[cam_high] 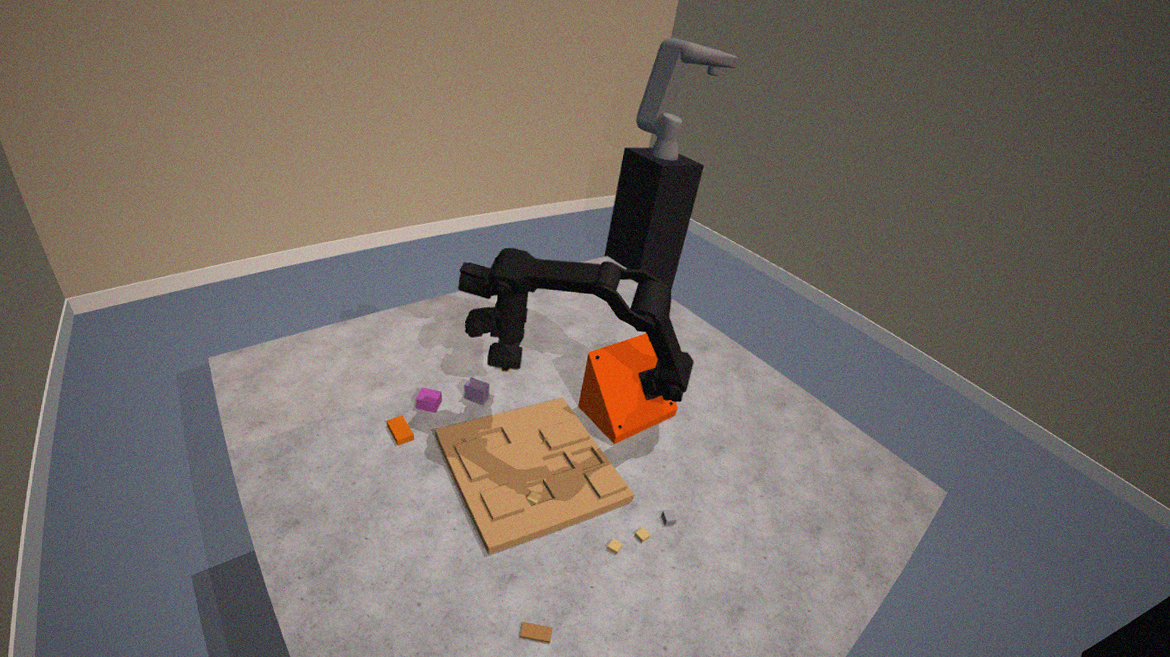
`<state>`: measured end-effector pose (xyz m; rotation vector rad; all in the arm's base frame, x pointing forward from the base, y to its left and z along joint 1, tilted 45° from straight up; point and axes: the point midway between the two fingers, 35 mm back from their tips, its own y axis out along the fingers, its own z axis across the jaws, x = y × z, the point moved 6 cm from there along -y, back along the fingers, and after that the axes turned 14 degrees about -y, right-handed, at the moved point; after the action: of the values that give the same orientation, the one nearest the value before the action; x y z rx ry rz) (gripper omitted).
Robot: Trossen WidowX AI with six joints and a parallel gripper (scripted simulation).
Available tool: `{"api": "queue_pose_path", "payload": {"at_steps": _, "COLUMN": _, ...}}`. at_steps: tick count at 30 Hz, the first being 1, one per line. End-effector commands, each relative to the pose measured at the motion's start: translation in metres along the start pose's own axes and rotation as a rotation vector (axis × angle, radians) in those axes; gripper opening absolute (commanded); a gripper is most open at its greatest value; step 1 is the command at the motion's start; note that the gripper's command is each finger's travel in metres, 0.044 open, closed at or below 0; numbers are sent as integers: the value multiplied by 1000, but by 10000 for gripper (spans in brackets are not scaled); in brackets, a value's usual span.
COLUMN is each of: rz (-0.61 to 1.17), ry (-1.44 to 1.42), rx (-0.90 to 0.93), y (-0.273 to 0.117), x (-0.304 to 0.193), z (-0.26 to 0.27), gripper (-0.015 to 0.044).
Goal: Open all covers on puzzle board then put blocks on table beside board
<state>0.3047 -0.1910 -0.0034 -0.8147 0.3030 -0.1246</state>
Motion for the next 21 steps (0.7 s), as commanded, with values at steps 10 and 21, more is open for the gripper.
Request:
{"api": "queue_pose_path", "payload": {"at_steps": 10, "rz": 12, "ry": 0, "rx": 7, "y": 5, "x": -27, "z": -46, "gripper": 80}}
{"api": "queue_pose_path", "payload": {"at_steps": 21, "rz": 12, "ry": -1, "rx": 8, "y": 15, "x": -29, "z": -50, "gripper": 80}}
